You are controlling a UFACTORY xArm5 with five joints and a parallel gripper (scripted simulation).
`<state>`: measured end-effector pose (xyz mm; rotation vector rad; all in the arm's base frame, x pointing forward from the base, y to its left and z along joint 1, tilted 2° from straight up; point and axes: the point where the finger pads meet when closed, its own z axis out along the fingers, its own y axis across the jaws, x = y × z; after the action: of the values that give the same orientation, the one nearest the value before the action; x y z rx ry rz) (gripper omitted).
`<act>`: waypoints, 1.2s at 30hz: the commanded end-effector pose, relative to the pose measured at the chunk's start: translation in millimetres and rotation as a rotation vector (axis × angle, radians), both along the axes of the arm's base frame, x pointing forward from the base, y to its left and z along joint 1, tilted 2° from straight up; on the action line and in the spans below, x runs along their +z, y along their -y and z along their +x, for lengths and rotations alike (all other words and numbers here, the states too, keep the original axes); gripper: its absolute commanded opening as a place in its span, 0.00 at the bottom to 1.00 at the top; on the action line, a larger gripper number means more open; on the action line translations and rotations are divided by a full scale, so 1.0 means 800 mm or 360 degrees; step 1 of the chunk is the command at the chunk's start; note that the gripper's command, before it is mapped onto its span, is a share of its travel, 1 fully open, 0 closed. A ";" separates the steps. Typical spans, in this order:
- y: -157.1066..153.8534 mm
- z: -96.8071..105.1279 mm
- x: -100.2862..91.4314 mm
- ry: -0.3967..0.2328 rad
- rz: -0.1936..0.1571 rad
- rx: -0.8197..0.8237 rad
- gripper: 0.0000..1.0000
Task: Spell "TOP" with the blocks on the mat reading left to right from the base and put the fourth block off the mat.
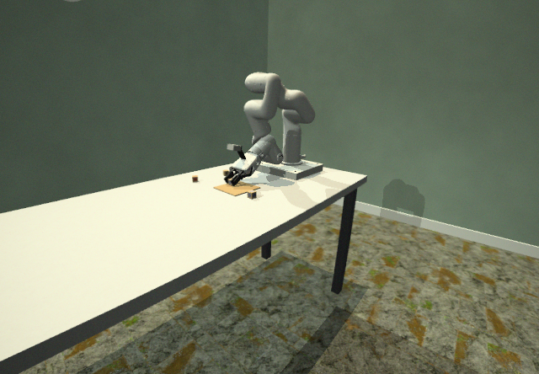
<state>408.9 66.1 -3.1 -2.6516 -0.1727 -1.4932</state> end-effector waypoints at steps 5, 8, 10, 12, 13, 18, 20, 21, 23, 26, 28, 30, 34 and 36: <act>0.000 0.000 0.001 0.0003 0.0000 0.0000 0.42; 0.000 0.000 0.001 0.0003 0.0000 0.0000 0.42; 0.000 0.000 0.001 0.0003 0.0000 0.0000 0.42; 0.000 0.000 0.001 0.0003 0.0000 0.0000 0.42; 0.000 0.000 0.001 0.0003 0.0000 0.0000 0.42; 0.000 0.000 0.001 0.0003 0.0000 0.0000 0.42; 0.000 0.000 0.001 0.0003 0.0000 0.0000 0.42; 0.000 0.000 0.001 0.0003 0.0000 0.0000 0.42; 0.000 0.000 0.002 0.0003 0.0001 0.0000 0.42; 0.000 0.000 0.008 0.0002 0.0001 -0.0001 0.42; 0.000 0.000 0.014 0.0002 0.0001 -0.0001 0.42; 0.000 0.000 0.023 0.0002 0.0002 -0.0002 0.42; 0.001 -0.001 0.042 0.0001 0.0003 -0.0003 0.42; 0.001 -0.001 0.042 0.0001 0.0003 -0.0003 0.42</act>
<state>408.2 65.7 22.2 -2.6492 -0.1693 -1.4964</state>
